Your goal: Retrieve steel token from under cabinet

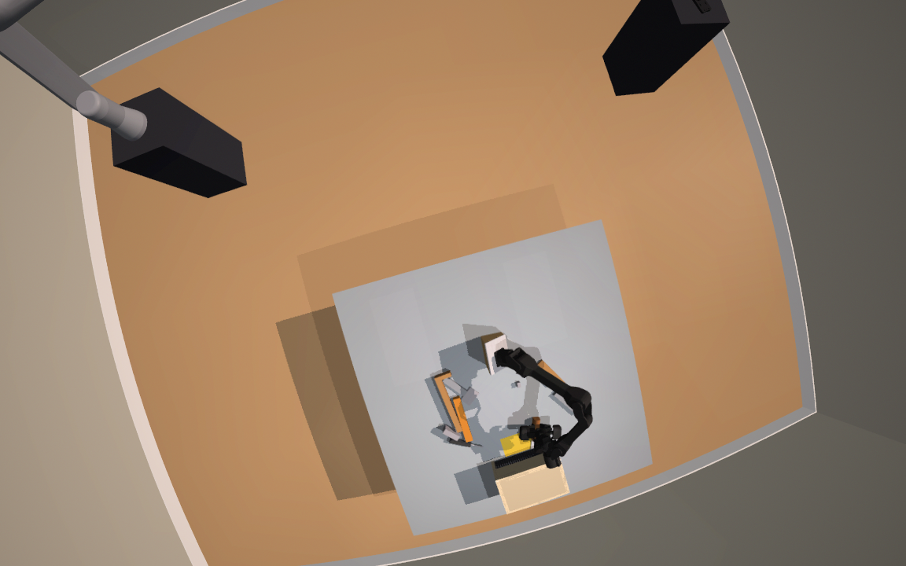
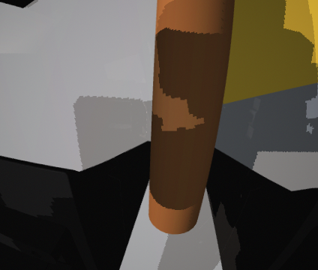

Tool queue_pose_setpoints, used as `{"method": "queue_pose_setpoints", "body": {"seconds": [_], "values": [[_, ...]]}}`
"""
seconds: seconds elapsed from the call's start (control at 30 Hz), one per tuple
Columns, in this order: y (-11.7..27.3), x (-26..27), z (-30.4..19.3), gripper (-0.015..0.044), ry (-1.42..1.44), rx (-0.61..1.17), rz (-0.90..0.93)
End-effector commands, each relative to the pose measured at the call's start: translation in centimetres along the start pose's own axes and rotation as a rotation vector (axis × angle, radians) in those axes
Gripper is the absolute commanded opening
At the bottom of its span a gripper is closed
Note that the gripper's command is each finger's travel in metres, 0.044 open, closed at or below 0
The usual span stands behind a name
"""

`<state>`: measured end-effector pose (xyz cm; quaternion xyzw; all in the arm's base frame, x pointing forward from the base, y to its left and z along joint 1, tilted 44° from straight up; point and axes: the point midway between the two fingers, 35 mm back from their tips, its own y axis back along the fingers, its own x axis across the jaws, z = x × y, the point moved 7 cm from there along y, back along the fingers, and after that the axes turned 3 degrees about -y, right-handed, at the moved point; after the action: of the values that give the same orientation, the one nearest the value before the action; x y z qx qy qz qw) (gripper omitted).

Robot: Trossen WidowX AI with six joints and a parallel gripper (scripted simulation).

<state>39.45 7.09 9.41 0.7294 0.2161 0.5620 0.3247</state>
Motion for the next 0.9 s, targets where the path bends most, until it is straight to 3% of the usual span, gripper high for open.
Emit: {"method": "queue_pose_setpoints", "body": {"seconds": [0.0, 0.87], "values": [[-0.1, -0.8, 0.0, 0.0, 0.001, 0.0, -0.008], [-0.1, -3.3, 0.1, 0.0, 0.0, 0.0, -0.009]]}}
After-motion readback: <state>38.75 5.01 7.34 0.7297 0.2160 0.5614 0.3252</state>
